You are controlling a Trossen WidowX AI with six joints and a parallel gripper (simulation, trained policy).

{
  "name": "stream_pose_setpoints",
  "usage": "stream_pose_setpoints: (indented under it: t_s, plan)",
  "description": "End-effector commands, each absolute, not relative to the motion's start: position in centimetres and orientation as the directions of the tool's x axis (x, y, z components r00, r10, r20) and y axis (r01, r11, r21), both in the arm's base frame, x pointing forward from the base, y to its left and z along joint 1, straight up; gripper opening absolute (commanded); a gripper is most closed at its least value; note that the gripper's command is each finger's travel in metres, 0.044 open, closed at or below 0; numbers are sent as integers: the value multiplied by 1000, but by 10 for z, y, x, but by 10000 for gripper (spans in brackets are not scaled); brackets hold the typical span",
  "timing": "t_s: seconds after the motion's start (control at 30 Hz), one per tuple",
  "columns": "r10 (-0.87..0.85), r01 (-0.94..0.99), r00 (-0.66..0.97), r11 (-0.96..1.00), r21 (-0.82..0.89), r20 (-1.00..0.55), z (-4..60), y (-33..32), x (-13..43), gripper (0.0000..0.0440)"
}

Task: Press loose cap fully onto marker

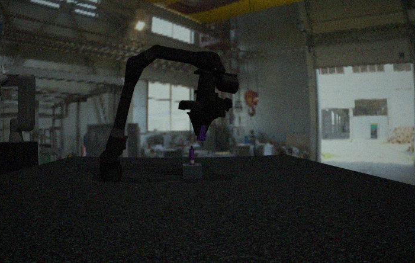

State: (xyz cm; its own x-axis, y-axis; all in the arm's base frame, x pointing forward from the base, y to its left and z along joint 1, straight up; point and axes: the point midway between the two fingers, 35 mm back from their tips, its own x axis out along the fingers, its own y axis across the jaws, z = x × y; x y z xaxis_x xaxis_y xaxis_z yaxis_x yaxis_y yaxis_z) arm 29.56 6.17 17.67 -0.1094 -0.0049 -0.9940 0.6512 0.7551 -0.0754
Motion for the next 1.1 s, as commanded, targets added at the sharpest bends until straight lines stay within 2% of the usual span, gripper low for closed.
stream_pose_setpoints:
  t_s: [0.0,0.37,1.07]
  plan:
    - [1,639,-119,766,-76,-993,178,63,285,25]
    - [1,622,-132,779,-82,-991,175,66,271,0]
    - [1,589,-165,802,-98,-986,140,68,261,0]
